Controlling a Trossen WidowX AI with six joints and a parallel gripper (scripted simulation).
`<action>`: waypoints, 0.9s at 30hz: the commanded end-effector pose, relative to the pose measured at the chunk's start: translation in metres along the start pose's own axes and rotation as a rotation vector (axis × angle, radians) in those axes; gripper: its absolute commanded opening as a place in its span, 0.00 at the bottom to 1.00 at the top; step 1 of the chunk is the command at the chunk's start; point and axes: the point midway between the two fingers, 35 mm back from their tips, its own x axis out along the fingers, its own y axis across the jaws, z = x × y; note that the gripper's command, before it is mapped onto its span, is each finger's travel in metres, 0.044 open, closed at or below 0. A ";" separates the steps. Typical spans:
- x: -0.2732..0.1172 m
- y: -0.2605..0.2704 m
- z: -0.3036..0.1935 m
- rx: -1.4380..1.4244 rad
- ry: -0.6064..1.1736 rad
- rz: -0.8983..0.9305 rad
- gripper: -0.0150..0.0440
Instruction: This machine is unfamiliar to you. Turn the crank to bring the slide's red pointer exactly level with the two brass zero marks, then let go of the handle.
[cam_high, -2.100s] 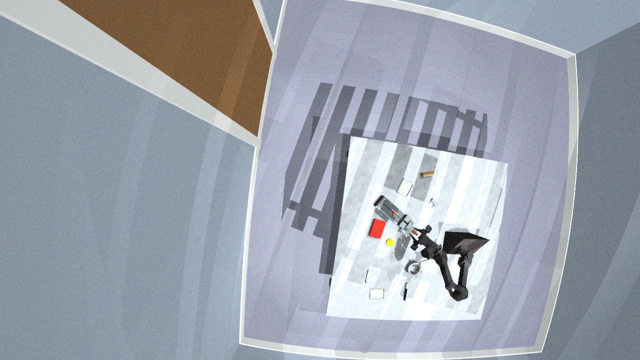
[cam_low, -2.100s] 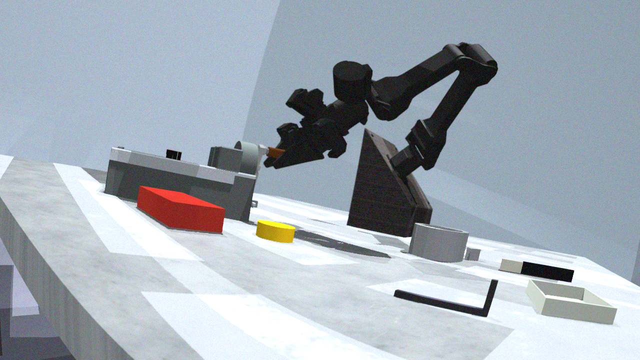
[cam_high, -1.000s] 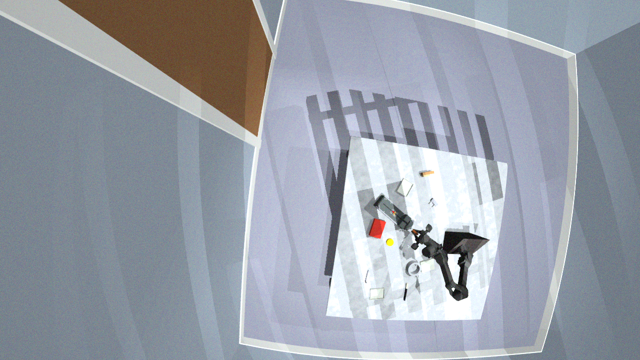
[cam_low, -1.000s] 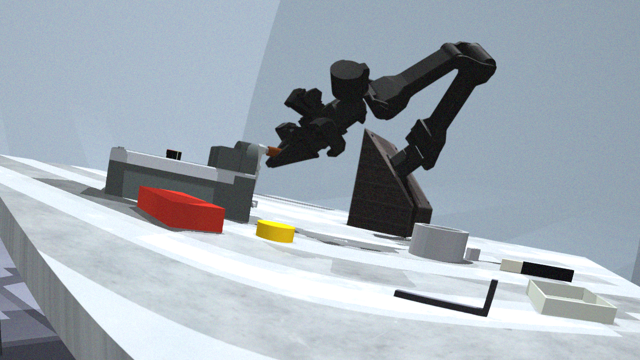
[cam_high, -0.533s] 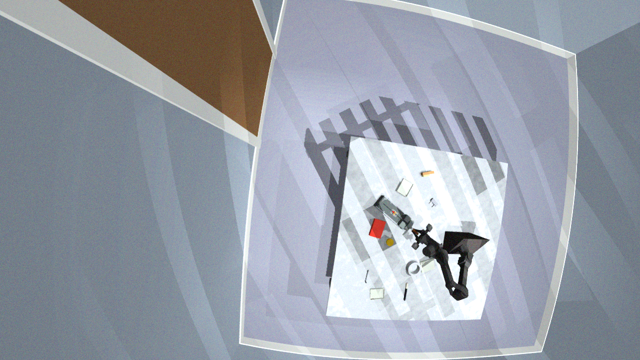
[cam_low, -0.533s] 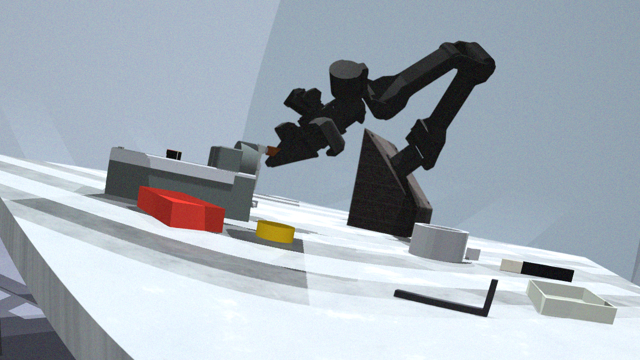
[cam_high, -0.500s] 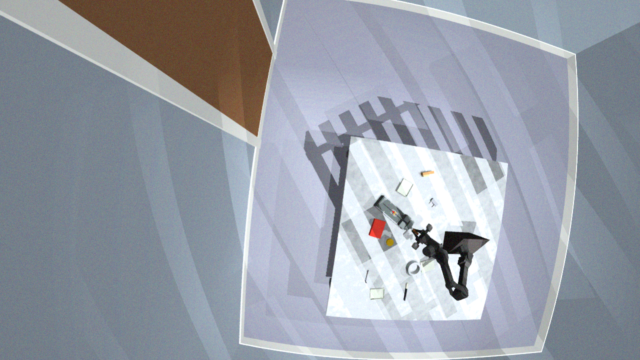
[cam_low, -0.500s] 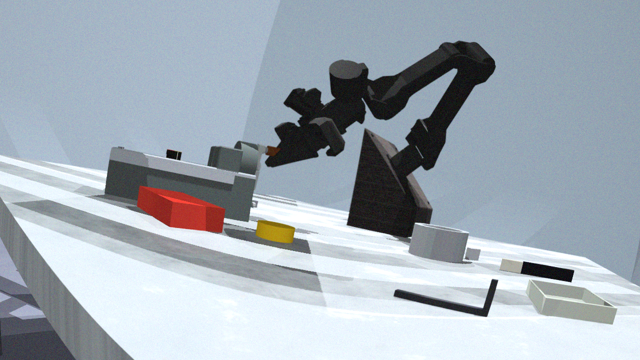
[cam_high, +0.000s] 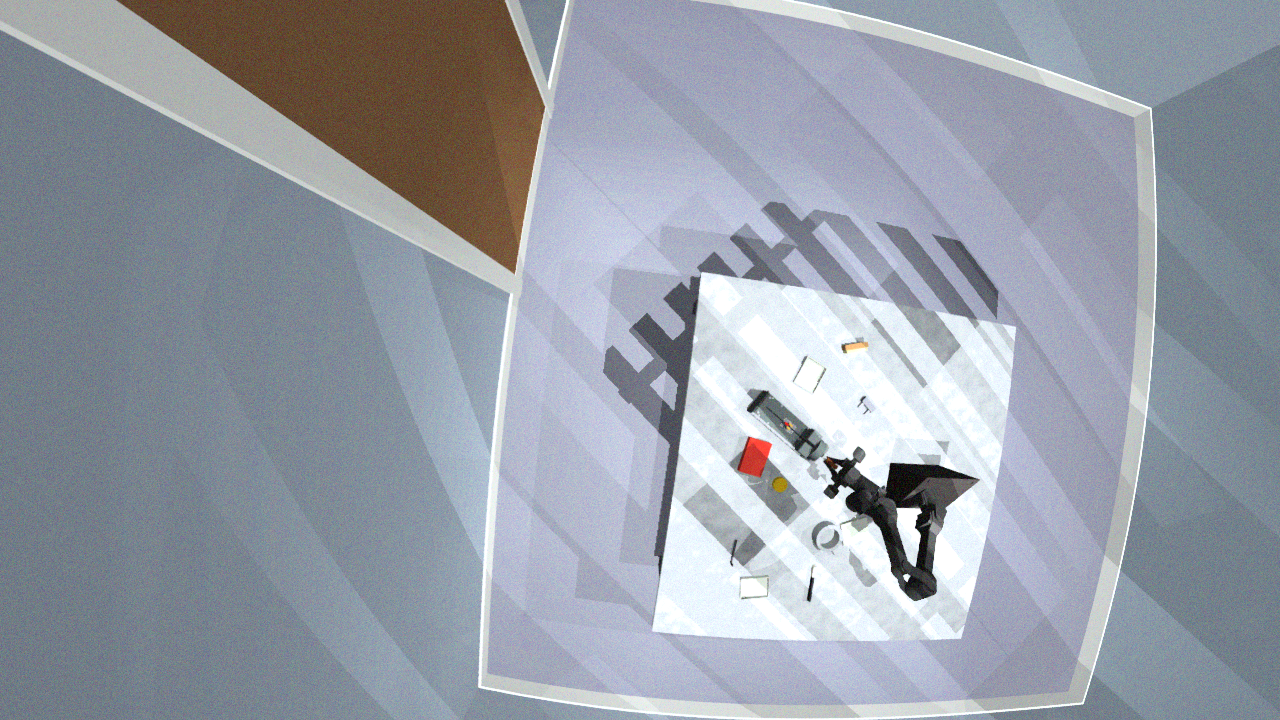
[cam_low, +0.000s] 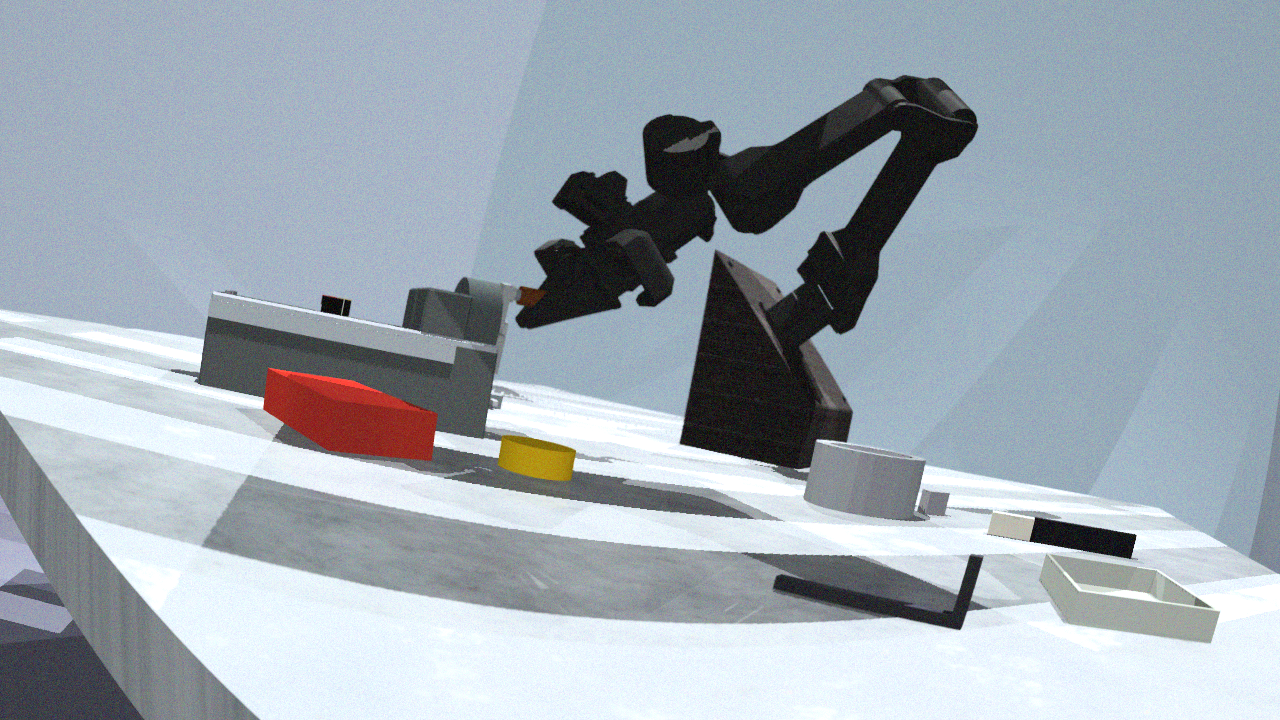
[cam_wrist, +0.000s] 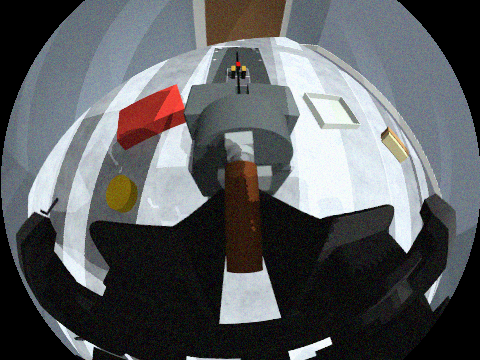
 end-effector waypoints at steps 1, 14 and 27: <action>-0.001 -0.009 0.001 0.012 -0.007 -0.022 0.25; -0.001 -0.011 0.000 0.012 -0.007 -0.022 0.25; -0.001 -0.012 0.000 0.012 -0.007 -0.022 0.25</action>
